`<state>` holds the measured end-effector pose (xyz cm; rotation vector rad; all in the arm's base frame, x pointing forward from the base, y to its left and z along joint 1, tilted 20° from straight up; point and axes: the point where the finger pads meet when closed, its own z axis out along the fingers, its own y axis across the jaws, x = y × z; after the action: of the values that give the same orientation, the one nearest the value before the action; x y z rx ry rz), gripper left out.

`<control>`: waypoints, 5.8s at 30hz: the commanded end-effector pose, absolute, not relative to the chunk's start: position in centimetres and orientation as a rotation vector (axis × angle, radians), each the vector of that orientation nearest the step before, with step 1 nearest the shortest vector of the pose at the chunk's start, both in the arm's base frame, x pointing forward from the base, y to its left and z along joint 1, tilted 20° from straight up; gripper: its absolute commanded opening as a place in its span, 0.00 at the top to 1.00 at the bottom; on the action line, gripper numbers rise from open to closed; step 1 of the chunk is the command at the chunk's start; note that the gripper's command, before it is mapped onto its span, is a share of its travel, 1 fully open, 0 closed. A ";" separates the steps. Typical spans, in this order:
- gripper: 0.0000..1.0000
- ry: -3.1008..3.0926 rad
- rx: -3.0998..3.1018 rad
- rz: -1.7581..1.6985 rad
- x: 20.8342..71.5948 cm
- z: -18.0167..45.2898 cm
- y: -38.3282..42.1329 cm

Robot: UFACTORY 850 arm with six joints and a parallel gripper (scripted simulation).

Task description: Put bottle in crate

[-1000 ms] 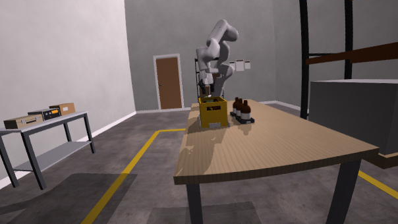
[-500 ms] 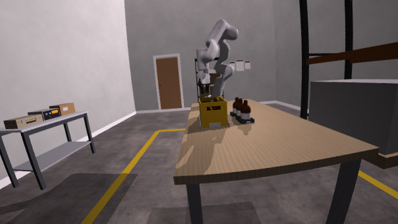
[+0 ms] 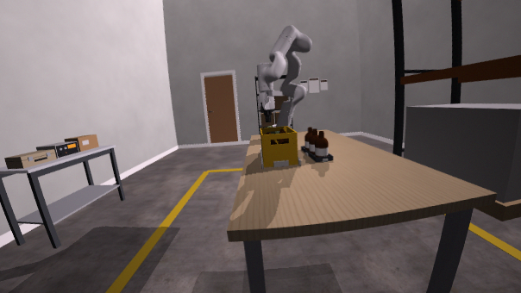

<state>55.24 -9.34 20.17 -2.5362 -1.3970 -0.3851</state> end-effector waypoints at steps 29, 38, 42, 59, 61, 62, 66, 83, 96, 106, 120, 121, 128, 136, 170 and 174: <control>0.35 -1.442 -2.520 -0.392 50.0 25.5 9.7; 0.35 -1.442 -2.520 -0.392 47.7 27.6 16.8; 0.35 -1.442 -2.520 -0.392 47.7 27.6 16.8; 0.35 -1.442 -2.520 -0.392 47.7 27.6 16.8; 0.35 -1.442 -2.520 -0.392 47.7 27.6 16.8; 0.35 -1.442 -2.520 -0.392 47.7 27.6 16.8; 0.35 -1.442 -2.520 -0.392 47.7 27.6 16.8; 0.35 -1.442 -2.520 -0.392 47.8 26.6 17.1; 0.35 -1.442 -2.520 -0.392 48.0 25.1 17.6; 0.35 -1.442 -2.520 -0.392 48.2 23.9 18.0; 0.35 -1.442 -2.520 -0.392 48.3 23.3 18.2; 0.35 -1.442 -2.520 -0.392 48.3 23.2 18.2; 0.35 -1.442 -2.520 -0.392 48.3 23.2 18.2; 0.35 -1.442 -2.520 -0.392 48.3 23.2 18.2; 0.35 -1.442 -2.520 -0.392 48.3 23.2 18.3; 0.35 -1.442 -2.520 -0.392 48.3 23.2 18.3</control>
<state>48.28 18.26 23.14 -2.5196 -1.4416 -0.3890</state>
